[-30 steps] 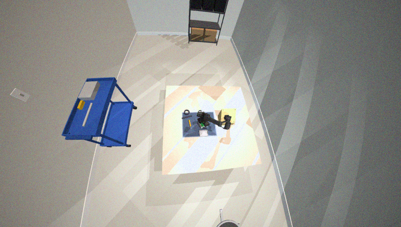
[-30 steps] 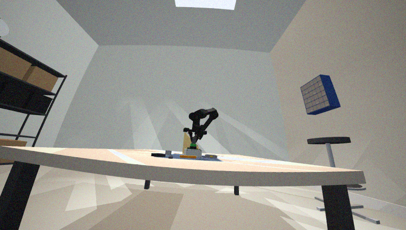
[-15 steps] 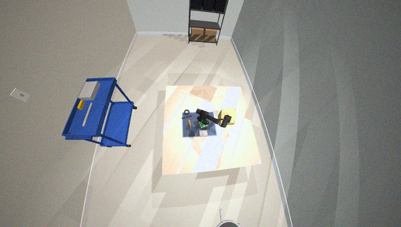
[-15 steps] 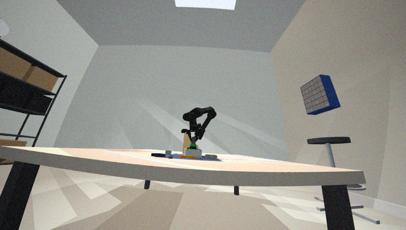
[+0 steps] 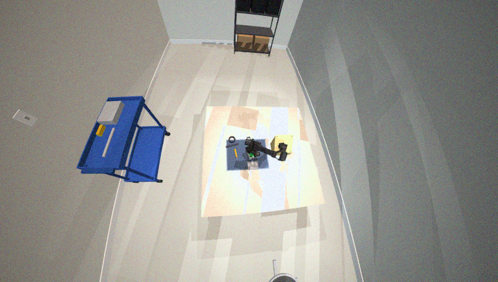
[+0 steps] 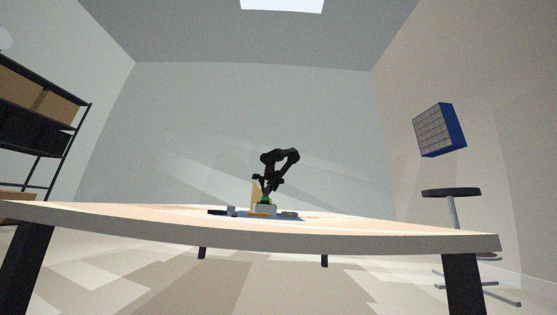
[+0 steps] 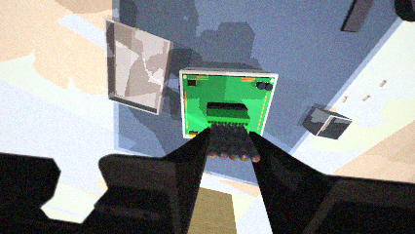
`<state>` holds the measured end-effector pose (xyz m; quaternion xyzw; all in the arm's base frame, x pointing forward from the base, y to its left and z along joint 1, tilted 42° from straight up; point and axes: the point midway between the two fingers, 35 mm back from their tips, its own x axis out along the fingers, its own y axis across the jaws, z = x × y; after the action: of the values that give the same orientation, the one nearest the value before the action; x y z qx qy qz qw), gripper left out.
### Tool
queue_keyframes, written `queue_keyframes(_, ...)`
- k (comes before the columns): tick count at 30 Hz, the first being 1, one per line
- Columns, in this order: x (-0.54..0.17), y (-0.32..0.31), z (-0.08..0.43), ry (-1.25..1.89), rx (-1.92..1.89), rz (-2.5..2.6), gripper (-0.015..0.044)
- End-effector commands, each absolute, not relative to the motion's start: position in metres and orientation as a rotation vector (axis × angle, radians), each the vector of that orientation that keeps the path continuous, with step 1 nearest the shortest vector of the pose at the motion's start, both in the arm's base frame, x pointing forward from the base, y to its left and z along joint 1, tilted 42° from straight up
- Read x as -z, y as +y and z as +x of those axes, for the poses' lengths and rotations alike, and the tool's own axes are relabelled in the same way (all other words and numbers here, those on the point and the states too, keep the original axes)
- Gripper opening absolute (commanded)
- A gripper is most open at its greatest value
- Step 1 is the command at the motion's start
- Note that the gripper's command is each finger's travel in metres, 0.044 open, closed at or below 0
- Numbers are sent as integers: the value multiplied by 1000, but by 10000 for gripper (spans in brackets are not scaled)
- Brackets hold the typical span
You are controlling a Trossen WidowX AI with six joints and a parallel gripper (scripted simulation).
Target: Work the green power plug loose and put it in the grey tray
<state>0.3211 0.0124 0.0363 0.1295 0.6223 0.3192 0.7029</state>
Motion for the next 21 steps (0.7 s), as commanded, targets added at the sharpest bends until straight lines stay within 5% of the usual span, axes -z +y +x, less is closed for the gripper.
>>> queue_keyframes(1,-44,-3,321,1367,-753,358,0)
queue_keyframes(21,-54,3,318,1377,-643,265,0)
